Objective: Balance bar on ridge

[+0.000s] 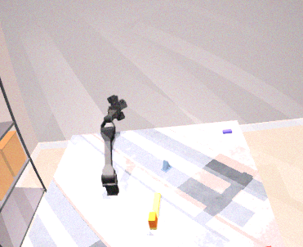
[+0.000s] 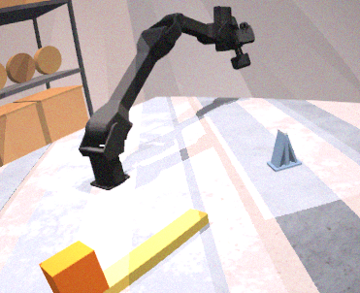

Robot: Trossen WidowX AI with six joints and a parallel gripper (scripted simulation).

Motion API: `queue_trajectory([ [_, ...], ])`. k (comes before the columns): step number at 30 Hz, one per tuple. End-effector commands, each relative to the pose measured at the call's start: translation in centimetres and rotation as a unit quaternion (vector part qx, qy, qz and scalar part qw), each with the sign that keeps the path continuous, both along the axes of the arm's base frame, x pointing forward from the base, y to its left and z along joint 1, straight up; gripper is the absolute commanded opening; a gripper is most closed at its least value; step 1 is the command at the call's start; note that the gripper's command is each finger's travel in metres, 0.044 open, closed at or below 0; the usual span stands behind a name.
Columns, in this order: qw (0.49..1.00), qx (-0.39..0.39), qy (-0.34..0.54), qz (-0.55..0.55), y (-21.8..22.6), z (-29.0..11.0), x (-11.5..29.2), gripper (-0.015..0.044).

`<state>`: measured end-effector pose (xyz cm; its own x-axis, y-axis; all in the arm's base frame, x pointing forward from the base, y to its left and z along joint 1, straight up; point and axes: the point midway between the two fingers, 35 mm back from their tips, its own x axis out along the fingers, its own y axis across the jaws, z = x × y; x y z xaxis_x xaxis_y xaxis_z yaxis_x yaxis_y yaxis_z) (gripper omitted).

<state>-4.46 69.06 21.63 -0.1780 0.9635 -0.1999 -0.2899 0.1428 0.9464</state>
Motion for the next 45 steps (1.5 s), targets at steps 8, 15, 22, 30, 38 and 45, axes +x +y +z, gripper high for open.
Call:
queue_trajectory([
  [8, 0.997, -0.02, -0.072, -0.035, -0.8, -0.4, 6.8, 0.0315],
  [15, 0.987, -0.049, -0.136, -0.071, -2.5, -0.5, 13.8, 0.0315],
  [22, 0.972, -0.083, -0.196, -0.103, -5.1, -0.6, 20.5, 0.0315],
  [30, 0.946, -0.125, -0.272, -0.127, -8.9, -0.7, 27.7, 0.0315],
  [38, 0.914, -0.177, -0.338, -0.137, -13.2, -1.1, 33.6, 0.0315],
  [45, 0.883, -0.225, -0.389, -0.136, -17.6, -1.4, 38.3, 0.0315],
])
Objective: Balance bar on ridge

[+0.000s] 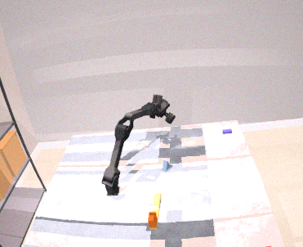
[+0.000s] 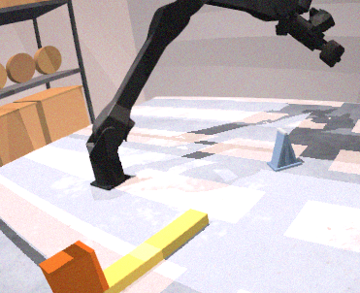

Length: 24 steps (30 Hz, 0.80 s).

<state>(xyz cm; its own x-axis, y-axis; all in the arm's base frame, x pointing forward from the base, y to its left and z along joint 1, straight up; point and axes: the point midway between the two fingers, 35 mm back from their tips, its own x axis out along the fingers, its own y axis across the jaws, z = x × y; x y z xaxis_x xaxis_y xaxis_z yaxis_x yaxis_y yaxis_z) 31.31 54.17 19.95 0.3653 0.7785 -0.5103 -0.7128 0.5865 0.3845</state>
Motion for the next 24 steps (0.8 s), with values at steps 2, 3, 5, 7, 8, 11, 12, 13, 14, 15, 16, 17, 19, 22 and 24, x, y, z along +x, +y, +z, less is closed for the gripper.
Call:
queue_trajectory([
  [2, 0.998, -0.047, -0.042, -0.01, -4.0, 0.2, 3.7, 0.0315],
  [3, 0.997, -0.056, -0.048, -0.011, -4.7, 0.2, 4.3, 0.0315],
  [5, 0.995, -0.073, -0.06, -0.013, -6.1, 0.1, 5.4, 0.0315],
  [7, 0.993, -0.091, -0.07, -0.015, -7.6, 0.0, 6.5, 0.0315],
  [8, 0.992, -0.1, -0.075, -0.016, -8.3, -0.1, 7.1, 0.0315],
  [11, 0.988, -0.127, -0.088, -0.018, -10.6, -0.3, 8.6, 0.0315],
  [12, 0.986, -0.136, -0.092, -0.018, -11.4, -0.4, 9.1, 0.0315],
  [13, 0.985, -0.145, -0.096, -0.018, -12.2, -0.4, 9.6, 0.0315],
  [14, 0.983, -0.154, -0.099, -0.019, -12.9, -0.5, 10.1, 0.0315],
  [15, 0.981, -0.163, -0.103, -0.019, -13.7, -0.5, 10.5, 0.0315],
  [16, 0.979, -0.172, -0.106, -0.018, -14.5, -0.6, 10.9, 0.0315],
  [17, 0.977, -0.181, -0.11, -0.018, -15.3, -0.6, 11.3, 0.0315],
  [19, 0.973, -0.198, -0.115, -0.017, -17.0, -0.7, 12.1, 0.0315],
  [22, 0.967, -0.225, -0.123, -0.015, -19.4, -0.9, 13.1, 0.0315],
  [24, 0.962, -0.242, -0.127, -0.013, -21.1, -1.0, 13.7, 0.0315],
])
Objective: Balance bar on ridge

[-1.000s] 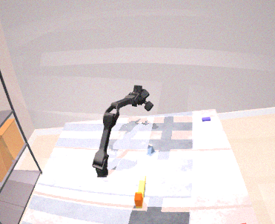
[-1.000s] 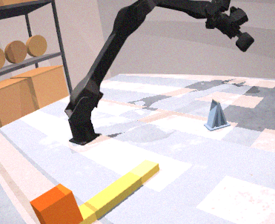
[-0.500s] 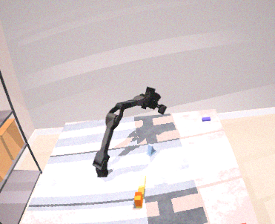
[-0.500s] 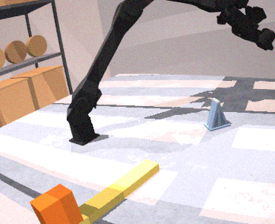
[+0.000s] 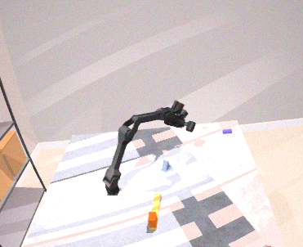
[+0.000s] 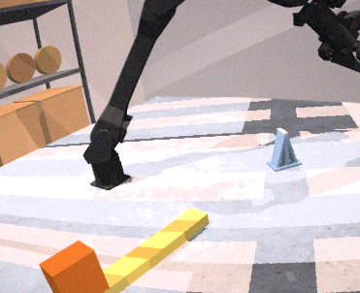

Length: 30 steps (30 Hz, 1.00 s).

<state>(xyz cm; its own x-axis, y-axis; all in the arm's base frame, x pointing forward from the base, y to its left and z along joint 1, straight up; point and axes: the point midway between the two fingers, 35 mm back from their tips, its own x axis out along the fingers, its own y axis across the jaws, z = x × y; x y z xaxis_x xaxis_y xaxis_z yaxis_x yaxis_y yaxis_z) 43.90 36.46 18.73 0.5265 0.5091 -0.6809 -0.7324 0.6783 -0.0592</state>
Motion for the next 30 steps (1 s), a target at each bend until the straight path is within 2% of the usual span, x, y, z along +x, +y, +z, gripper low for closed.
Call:
queue_trajectory([
  [1, 0.999, -0.044, -0.013, 0.0, -4.2, 0.2, 1.4, 0.0315],
  [16, 0.985, -0.172, -0.016, 0.016, -16.7, -0.6, 3.7, 0.0315],
  [30, 0.961, -0.272, 0.012, 0.049, -27.8, -1.1, 2.5, 0.0315],
])
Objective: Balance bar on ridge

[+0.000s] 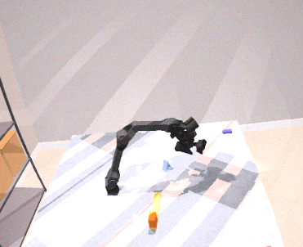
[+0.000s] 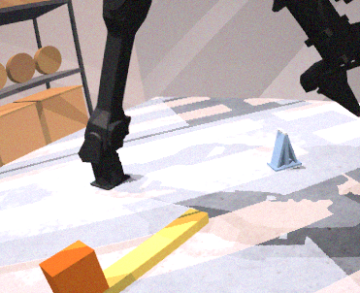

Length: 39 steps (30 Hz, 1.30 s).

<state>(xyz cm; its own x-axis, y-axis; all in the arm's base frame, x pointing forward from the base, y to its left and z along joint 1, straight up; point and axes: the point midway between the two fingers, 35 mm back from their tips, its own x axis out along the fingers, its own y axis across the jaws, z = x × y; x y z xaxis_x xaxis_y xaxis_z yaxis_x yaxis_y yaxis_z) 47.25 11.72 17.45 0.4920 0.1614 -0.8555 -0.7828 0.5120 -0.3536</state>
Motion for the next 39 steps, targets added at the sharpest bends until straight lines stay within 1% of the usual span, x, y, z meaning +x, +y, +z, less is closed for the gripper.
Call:
queue_trajectory([
  [1, 0.999, -0.034, 0.012, 0.01, -3.8, 0.2, -1.0, 0.0315],
  [11, 0.994, -0.091, 0.05, 0.036, -10.9, -0.1, -3.6, 0.0315],
  [21, 0.984, -0.131, 0.094, 0.07, -17.1, -0.2, -7.1, 0.0315],
  [30, 0.973, -0.153, 0.135, 0.105, -21.7, -0.2, -10.9, 0.0315],
  [39, 0.961, -0.16, 0.175, 0.144, -25.4, -0.2, -15.3, 0.0315],
])
